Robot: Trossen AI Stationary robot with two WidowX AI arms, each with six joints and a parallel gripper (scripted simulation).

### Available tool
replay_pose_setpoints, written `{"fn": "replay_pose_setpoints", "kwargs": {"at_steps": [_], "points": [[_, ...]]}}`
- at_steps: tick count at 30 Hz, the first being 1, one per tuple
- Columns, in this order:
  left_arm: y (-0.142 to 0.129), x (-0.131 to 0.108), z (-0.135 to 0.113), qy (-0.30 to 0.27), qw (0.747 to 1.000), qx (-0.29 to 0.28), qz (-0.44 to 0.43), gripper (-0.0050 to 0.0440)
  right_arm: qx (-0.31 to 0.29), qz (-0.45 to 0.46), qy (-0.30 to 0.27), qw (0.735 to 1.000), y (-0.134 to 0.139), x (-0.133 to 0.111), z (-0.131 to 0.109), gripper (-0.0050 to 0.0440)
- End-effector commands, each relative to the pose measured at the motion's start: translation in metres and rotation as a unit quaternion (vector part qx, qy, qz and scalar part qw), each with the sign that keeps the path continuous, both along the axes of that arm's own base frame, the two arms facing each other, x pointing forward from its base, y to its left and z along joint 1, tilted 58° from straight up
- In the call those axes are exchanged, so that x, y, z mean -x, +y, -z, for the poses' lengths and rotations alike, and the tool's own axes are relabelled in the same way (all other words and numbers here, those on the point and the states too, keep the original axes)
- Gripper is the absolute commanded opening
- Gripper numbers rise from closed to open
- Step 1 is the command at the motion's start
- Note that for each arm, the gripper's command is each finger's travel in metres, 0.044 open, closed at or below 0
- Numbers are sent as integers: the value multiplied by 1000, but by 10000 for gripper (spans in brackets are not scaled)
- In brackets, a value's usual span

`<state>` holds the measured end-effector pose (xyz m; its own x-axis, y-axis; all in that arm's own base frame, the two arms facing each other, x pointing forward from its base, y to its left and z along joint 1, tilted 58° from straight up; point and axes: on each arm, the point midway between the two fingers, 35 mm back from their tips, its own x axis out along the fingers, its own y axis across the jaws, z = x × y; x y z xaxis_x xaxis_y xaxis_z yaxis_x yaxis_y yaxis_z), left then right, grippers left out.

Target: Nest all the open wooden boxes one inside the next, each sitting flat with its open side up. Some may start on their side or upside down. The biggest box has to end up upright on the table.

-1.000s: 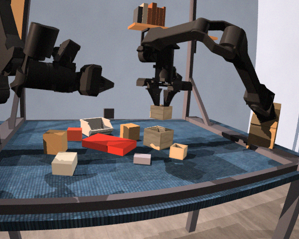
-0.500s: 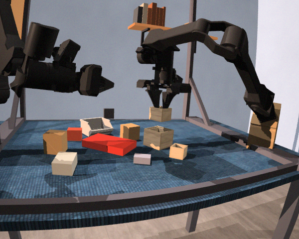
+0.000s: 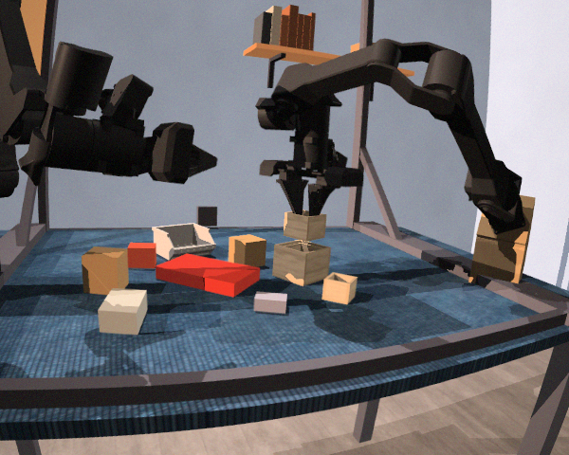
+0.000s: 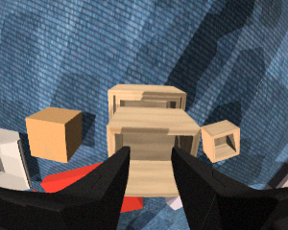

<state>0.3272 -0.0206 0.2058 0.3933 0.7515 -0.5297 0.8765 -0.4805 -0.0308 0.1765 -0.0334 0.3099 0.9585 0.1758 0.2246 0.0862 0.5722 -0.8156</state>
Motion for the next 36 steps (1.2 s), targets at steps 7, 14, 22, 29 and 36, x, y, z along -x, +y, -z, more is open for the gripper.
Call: {"fn": "replay_pose_setpoints", "kwargs": {"at_steps": [7, 14, 22, 29, 36], "points": [[8, -3, 2, -5, 1000, 4, 3, 216, -2, -1, 1, 1000, 0, 0, 0, 400], [11, -4, 4, -6, 1000, 4, 3, 216, -2, -1, 1, 1000, 0, 0, 0, 400], [13, -6, 6, -6, 1000, 4, 3, 216, -2, -1, 1, 1000, 0, 0, 0, 400], [16, -8, 8, -6, 1000, 4, 3, 216, -2, -1, 1, 1000, 0, 0, 0, 400], [21, -10, 11, -6, 1000, 4, 3, 216, -2, -1, 1, 1000, 0, 0, 0, 400]]}}
